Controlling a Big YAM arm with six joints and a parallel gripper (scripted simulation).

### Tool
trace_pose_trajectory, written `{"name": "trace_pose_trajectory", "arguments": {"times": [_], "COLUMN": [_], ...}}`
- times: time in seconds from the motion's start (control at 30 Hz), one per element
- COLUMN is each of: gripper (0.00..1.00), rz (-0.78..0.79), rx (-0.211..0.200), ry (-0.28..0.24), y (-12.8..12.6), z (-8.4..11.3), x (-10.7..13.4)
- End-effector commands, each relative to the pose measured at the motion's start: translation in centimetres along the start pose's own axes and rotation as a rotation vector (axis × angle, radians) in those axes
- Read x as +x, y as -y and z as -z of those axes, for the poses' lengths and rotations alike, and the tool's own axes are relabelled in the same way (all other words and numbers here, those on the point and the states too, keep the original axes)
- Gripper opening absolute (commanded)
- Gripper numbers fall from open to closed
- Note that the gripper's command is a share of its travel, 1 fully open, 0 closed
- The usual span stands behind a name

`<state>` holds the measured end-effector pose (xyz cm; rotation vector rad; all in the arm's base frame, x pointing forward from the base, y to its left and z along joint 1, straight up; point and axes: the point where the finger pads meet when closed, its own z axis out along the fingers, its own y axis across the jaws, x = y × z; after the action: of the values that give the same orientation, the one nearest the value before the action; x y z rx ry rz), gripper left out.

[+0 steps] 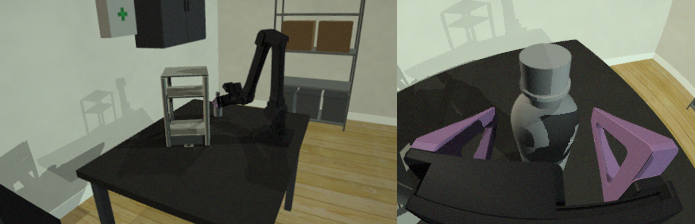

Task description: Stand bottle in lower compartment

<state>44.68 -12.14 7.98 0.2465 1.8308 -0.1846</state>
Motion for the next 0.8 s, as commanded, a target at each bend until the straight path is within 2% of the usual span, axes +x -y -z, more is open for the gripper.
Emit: {"name": "trace_pose_trajectory", "arguments": {"times": [0.0, 0.4, 0.43, 0.77], "gripper": [0.88, 0.88, 0.41, 0.41], "rz": [0.008, 0.009, 0.009, 0.007], "rx": [0.006, 0.004, 0.004, 0.004], "ry": [0.023, 0.024, 0.024, 0.024], "y": [0.37, 0.26, 0.26, 0.25], "z": [-0.36, -0.41, -0.41, -0.42], "x": [-0.43, -0.48, -0.48, -0.48]}}
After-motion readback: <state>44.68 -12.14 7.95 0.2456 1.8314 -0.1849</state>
